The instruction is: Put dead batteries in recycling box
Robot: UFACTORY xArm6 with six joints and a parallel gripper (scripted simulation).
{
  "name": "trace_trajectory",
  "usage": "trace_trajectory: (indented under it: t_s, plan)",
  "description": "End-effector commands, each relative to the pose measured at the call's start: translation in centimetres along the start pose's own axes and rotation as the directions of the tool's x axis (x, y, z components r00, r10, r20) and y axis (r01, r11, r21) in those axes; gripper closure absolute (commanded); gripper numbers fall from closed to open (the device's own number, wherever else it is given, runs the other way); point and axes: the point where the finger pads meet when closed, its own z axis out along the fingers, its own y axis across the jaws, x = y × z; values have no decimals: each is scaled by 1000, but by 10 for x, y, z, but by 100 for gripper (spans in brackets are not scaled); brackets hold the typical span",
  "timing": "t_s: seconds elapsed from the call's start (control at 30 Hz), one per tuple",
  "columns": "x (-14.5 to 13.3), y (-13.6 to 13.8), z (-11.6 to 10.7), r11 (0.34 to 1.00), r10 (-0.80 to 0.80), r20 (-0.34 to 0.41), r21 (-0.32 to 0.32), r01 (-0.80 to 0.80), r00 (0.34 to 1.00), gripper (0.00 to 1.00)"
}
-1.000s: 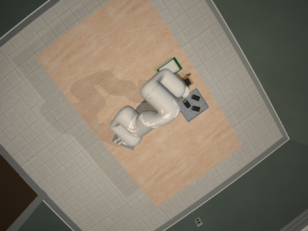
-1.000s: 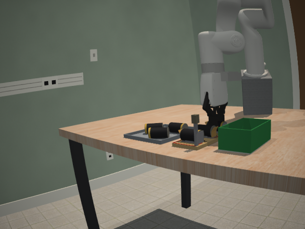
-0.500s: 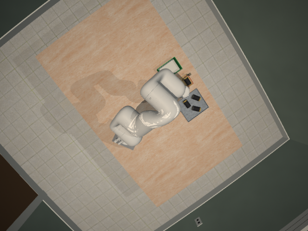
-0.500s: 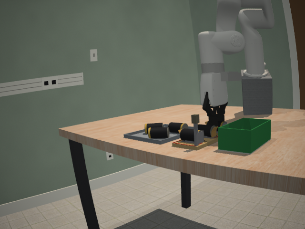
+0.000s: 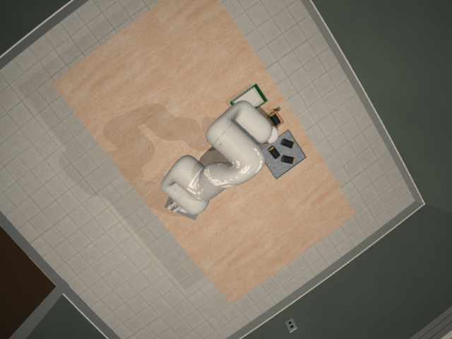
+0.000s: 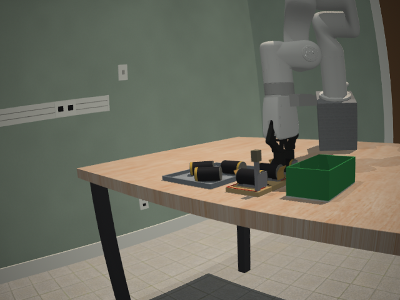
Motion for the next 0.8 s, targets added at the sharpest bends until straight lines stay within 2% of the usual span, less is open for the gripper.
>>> trace_trajectory:
  t_s: [0.0,0.17,0.47,0.77]
  plan:
    - [0,1,-1,1000,0,0,-3,0,1000,72]
    - [0,1,-7,1000,0,0,-3,0,1000,72]
    - [0,1,-44,1000,0,0,-3,0,1000,72]
    - [0,1,-46,1000,0,0,-3,0,1000,72]
